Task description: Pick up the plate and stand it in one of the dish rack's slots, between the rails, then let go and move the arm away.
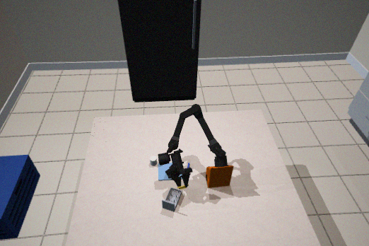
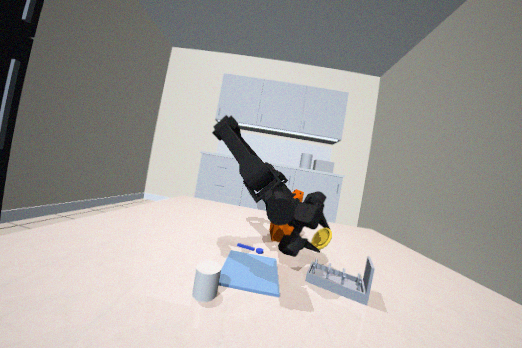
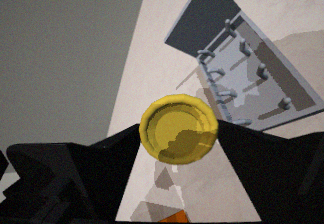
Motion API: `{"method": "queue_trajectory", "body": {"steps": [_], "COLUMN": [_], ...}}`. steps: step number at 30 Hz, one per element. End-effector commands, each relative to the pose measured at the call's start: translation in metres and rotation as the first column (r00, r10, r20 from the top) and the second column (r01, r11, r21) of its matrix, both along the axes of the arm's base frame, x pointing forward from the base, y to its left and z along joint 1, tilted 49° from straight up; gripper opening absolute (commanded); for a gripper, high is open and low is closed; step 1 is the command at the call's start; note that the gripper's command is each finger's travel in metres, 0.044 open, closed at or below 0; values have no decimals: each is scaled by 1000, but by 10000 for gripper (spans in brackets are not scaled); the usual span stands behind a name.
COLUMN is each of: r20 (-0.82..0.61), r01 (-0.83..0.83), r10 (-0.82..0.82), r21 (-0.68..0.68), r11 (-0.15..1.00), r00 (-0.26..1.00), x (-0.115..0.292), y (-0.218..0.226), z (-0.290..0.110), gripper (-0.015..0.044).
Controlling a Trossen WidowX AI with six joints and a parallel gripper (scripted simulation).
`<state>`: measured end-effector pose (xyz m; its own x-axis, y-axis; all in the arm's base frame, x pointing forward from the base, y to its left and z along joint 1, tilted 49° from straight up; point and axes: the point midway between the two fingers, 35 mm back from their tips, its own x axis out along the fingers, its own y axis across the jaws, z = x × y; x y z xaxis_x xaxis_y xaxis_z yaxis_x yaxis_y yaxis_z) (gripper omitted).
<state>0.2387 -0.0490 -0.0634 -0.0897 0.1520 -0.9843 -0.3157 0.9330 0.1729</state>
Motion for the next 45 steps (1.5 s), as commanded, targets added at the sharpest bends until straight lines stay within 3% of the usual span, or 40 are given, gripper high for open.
{"method": "queue_trajectory", "body": {"steps": [1, 19, 29, 40, 45], "r20": [64, 416, 590, 694, 696], "r01": [-69, -394, -542, -631, -633], "r10": [65, 325, 454, 592, 600], "r21": [56, 88, -32, -252, -267], "r11": [996, 915, 840, 734, 726], "r00": [996, 849, 668, 411, 394], "x": [-1, 5, 7, 7, 7], "y": [-2, -21, -33, -48, -49], "z": [-2, -2, 2, 11, 12], "gripper": [0, 0, 0, 0, 0]}}
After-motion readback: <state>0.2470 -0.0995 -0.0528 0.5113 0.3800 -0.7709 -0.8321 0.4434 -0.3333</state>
